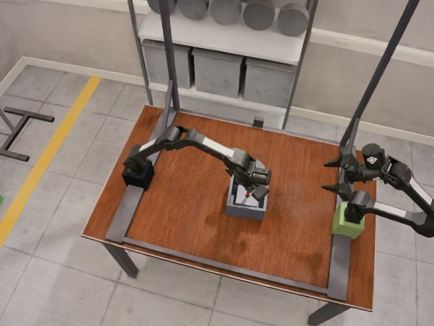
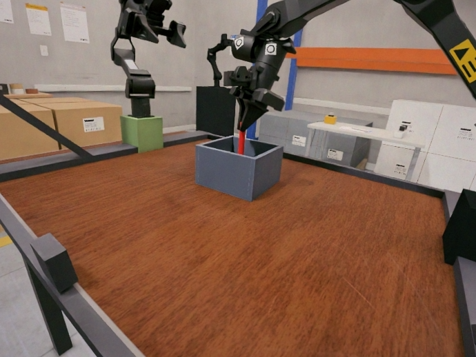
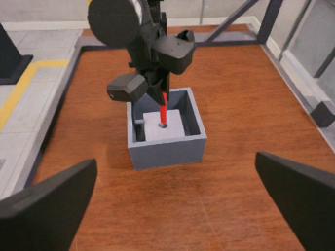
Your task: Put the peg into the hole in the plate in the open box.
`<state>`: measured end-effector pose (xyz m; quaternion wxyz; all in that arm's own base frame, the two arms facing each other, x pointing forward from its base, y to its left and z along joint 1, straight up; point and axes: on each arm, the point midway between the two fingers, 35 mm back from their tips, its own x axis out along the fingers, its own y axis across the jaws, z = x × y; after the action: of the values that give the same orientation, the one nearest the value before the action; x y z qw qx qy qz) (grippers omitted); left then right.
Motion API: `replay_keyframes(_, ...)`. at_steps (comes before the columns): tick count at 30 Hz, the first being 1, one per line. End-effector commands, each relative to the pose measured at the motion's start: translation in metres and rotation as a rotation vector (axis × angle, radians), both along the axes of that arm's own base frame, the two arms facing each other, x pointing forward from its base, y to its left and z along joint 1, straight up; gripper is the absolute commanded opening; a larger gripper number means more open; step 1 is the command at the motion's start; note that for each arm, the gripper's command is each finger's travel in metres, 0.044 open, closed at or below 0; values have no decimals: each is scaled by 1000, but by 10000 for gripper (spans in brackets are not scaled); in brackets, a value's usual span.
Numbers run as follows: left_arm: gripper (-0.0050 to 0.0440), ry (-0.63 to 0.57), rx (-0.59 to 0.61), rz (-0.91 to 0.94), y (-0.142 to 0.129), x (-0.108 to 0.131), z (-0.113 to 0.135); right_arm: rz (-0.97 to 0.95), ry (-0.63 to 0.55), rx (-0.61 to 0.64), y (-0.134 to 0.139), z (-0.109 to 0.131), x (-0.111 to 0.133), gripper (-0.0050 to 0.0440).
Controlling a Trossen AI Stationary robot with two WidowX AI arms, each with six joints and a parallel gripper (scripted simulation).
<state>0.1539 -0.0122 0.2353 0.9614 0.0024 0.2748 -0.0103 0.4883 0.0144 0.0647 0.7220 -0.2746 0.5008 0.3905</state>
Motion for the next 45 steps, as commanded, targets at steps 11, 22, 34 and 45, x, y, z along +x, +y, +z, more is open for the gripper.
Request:
replay_keyframes(11, 440, -7, -2, 0, 0, 0, 3, 3, -1, 1, 0, -14, -2, 28)
replay_keyframes(22, 440, -7, -2, 0, 0, 0, 3, 3, -1, 1, 0, -37, 0, 28)
replay_keyframes(34, 440, -7, -2, 0, 0, 0, 3, 2, -1, 1, -1, -67, 0, 28)
replay_keyframes(45, 440, -7, -2, 0, 0, 0, 3, 2, -2, 0, -2, -76, -1, 28)
